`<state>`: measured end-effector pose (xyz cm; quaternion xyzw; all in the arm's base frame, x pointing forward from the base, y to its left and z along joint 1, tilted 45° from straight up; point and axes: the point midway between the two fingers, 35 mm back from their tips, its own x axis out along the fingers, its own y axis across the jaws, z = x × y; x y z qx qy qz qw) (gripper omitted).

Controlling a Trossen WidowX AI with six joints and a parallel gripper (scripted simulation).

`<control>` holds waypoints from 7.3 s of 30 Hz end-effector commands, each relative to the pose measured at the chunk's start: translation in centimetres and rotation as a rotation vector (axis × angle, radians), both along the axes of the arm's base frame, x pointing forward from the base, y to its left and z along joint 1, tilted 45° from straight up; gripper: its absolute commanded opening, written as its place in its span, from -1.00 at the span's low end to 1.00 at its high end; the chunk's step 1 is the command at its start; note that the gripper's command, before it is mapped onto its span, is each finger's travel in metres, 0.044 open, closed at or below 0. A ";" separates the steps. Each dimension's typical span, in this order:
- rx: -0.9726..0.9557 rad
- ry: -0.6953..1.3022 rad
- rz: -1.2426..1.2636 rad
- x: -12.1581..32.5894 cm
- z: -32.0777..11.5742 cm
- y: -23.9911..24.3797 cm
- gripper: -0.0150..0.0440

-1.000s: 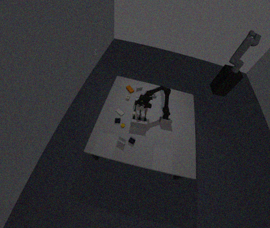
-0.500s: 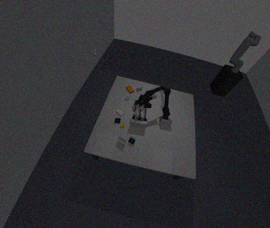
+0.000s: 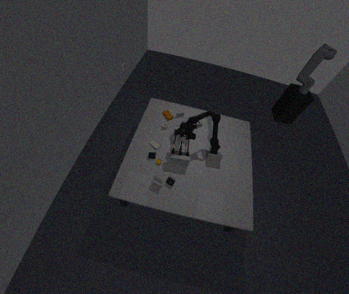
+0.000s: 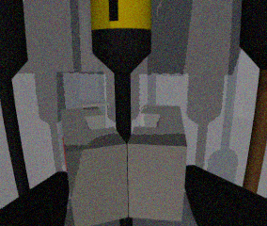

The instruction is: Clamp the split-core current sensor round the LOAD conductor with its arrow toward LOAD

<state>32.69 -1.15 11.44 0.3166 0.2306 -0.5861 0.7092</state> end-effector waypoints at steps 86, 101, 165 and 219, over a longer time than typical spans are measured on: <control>0.009 0.140 -0.149 1.4 -4.7 -4.6 0.73; 0.009 0.140 -0.149 1.4 -4.7 -4.6 0.12; 0.002 0.069 -0.072 1.5 -4.2 -4.1 -0.49; -0.009 -0.005 0.004 1.5 -3.6 -3.5 -0.49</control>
